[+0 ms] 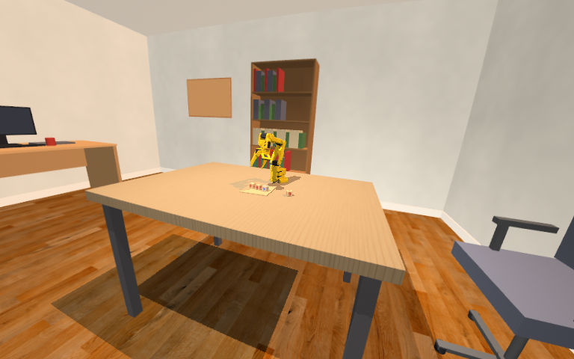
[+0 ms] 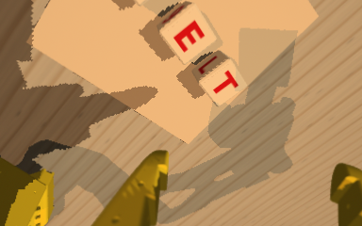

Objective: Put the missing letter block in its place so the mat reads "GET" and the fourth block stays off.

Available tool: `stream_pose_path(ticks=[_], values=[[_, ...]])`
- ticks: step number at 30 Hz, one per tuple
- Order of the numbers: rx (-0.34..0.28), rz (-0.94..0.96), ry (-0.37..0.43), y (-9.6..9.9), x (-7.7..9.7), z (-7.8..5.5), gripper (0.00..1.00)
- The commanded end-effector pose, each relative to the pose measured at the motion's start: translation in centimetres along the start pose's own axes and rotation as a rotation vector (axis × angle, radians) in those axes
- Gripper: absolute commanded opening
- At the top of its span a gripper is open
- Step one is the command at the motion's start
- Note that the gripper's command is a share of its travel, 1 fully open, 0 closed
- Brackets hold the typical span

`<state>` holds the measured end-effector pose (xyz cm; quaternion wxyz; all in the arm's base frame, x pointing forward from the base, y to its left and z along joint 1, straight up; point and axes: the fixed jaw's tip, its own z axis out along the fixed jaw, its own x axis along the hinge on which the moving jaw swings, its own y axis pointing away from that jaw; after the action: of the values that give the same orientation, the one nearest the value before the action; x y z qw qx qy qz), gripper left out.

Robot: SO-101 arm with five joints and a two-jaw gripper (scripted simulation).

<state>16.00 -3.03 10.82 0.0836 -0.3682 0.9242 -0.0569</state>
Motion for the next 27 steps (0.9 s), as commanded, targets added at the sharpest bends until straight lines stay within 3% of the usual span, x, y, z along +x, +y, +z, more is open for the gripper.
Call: stream_pose_path(ticks=[1,18,27], values=[[0.097,0.136,-0.093,0.1,-0.7,-1.9,0.33],[0.110,0.585,-0.231,2.3,-1.1,-3.2,0.33],[0.101,0.702,-0.271,2.8,-1.1,-3.4,0.33]])
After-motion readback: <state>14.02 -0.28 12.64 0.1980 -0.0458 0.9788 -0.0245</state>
